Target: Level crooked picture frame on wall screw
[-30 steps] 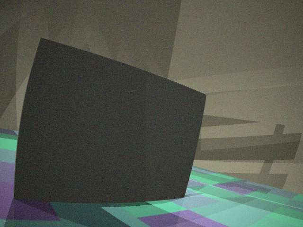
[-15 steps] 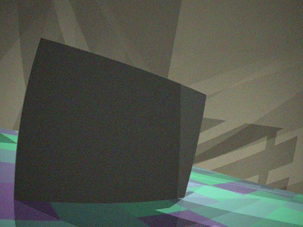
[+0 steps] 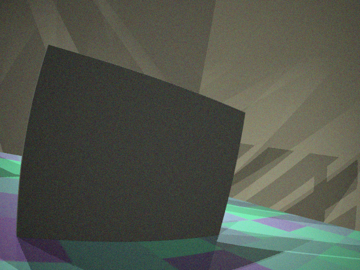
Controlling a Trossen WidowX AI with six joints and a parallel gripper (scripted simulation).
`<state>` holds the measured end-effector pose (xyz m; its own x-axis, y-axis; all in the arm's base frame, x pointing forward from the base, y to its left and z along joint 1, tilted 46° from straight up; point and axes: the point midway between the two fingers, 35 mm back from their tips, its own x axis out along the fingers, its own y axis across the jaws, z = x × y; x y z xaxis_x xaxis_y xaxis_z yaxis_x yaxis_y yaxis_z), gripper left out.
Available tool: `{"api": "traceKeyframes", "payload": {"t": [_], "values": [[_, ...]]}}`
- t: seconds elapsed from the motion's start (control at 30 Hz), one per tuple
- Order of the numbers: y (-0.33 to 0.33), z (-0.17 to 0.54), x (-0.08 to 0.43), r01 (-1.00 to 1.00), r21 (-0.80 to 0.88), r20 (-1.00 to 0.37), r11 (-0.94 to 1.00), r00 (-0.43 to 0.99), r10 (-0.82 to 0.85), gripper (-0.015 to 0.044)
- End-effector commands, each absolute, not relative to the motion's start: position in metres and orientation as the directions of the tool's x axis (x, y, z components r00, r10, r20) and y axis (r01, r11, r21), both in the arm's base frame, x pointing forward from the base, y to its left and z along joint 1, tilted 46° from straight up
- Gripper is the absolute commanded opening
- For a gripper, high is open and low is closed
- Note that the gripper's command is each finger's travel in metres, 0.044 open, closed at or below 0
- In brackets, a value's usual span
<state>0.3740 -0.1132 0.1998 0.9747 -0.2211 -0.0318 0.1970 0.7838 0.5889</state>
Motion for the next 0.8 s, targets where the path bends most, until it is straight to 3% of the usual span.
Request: {"api": "traceKeyframes", "payload": {"t": [0.0, 0.77], "values": [[-0.1135, 0.1996, 0.374, 0.195, 0.599, -0.031, 0.776, 0.975, -0.221, 0.0], [-0.1145, 0.1991, 0.3737, 0.18, 0.693, -0.033, 0.698, 0.975, -0.22, 0.0]]}}
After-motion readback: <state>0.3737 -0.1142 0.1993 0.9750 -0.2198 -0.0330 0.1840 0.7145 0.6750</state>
